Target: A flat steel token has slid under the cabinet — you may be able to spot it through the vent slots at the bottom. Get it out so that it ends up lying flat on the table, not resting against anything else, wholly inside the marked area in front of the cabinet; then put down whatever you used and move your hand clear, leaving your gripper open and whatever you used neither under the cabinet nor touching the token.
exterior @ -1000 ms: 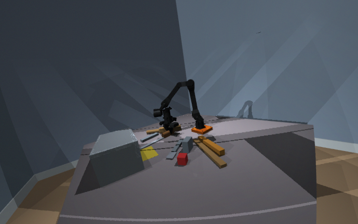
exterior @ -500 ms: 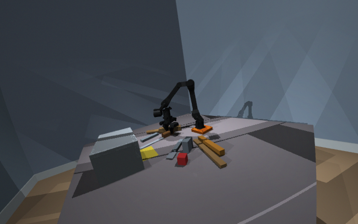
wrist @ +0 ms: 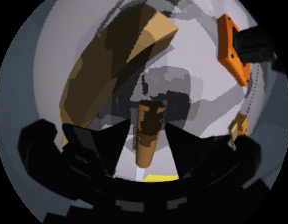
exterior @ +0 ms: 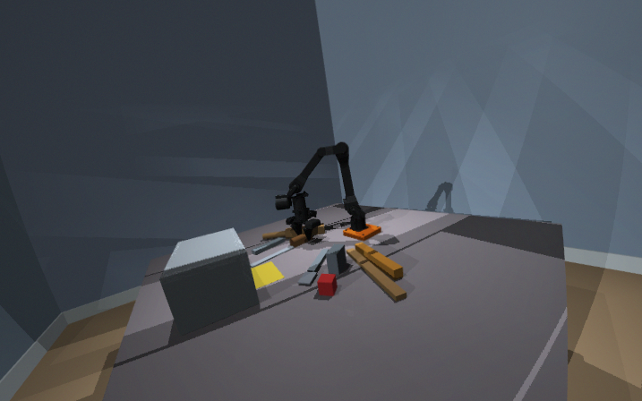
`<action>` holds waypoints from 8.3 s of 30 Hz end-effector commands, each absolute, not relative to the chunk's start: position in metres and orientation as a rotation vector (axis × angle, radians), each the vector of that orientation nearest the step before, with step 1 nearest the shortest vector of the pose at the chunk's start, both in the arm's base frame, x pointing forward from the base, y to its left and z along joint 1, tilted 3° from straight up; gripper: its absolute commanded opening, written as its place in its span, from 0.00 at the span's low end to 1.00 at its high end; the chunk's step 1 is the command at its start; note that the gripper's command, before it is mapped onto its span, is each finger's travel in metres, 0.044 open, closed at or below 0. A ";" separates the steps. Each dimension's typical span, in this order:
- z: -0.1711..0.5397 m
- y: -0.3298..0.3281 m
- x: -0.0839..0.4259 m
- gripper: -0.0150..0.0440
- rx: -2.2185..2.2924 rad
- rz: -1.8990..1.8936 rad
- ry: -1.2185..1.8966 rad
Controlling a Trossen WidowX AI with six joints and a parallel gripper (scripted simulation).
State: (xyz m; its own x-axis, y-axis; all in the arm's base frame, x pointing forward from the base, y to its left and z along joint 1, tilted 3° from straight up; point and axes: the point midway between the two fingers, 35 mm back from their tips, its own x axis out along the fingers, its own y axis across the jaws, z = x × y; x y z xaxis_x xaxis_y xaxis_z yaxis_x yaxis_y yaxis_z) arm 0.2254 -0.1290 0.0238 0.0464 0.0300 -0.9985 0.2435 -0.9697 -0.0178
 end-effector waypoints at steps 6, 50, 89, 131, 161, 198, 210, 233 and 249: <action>0.024 -0.129 0.225 0.48 2.153 -2.048 0.285; 0.027 -0.120 0.268 0.25 2.158 -2.051 0.277; 0.031 -0.109 0.318 0.25 2.162 -2.047 0.277; 0.034 -0.099 0.364 0.25 2.166 -2.044 0.277; 0.037 -0.093 0.393 0.25 2.168 -2.042 0.278; 0.036 -0.070 0.408 0.25 2.170 -2.041 0.280; 0.036 -0.063 0.406 0.25 2.170 -2.041 0.280; 0.035 -0.069 0.388 0.25 2.169 -2.043 0.280; 0.033 -0.073 0.373 0.25 2.168 -2.044 0.280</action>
